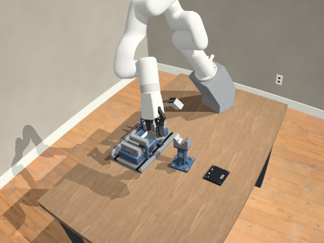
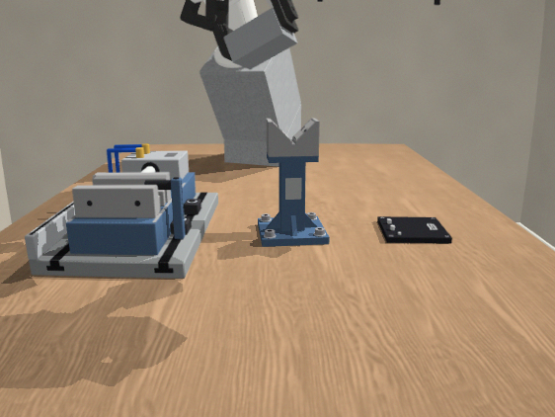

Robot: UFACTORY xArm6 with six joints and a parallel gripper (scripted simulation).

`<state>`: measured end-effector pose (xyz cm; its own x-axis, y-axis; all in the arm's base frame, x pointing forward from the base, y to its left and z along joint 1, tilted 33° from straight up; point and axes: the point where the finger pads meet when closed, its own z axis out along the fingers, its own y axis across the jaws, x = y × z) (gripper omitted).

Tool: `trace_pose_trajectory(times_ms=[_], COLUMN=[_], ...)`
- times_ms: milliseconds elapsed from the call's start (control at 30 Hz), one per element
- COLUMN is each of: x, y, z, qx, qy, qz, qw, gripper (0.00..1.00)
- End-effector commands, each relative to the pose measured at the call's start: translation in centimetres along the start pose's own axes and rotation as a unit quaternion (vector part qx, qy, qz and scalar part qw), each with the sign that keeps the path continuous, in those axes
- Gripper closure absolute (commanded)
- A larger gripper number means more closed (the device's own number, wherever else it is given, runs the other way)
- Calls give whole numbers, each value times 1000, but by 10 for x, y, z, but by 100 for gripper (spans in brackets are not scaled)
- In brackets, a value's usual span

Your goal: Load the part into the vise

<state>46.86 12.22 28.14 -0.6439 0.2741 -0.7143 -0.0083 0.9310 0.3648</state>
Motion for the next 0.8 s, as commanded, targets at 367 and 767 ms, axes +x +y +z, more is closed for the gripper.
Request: trace_pose_trajectory(times_ms=[367, 767], x=[-1, -4], y=[-62, -103], z=[-14, -28], qx=[64, 106], qy=[65, 97], qz=[-83, -121], qw=[992, 982], gripper=[100, 100])
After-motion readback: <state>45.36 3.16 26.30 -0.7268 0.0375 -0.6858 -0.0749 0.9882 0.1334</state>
